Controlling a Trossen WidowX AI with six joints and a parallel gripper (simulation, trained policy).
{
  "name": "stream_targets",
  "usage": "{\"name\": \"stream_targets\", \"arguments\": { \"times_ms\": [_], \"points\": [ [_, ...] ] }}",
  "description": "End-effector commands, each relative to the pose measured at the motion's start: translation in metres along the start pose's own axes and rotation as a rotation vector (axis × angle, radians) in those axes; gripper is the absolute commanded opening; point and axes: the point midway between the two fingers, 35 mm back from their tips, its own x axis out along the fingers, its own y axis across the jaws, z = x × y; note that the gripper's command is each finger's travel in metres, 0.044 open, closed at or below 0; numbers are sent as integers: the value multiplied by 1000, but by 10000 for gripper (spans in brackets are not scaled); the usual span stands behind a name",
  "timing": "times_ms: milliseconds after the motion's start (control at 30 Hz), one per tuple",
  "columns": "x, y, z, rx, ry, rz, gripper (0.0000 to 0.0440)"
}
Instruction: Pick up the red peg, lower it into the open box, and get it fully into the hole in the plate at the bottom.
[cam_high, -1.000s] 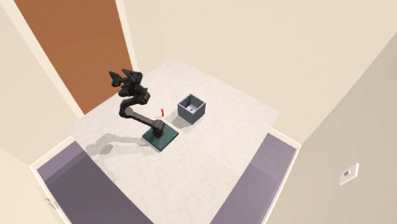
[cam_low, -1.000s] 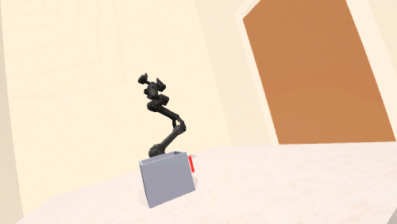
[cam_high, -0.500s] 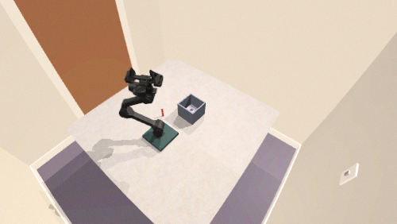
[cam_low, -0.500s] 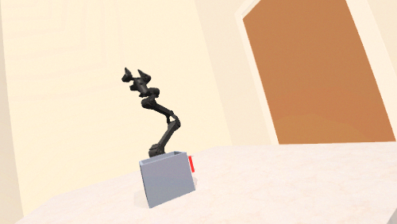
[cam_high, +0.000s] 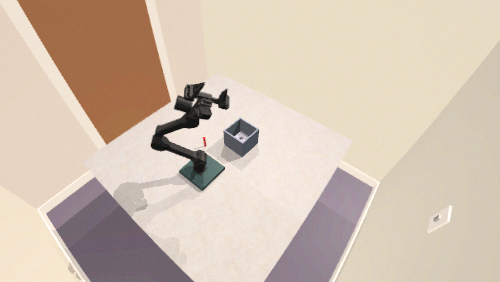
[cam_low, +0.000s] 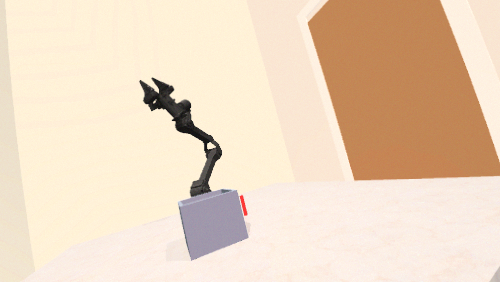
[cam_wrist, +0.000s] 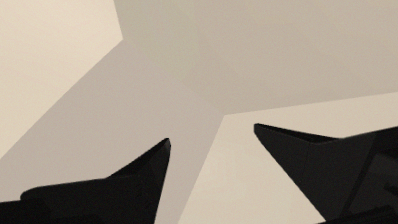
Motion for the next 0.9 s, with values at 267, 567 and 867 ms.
{"name": "stream_targets", "arguments": {
  "times_ms": [267, 567, 867],
  "points": [
    [-1, -90, -29, 172, 76, -384, 440],
    [-24, -146, -60, 296, 134, -657, 440],
    [-58, -186, -94, 406, 194, -918, 440]
  ]
}}
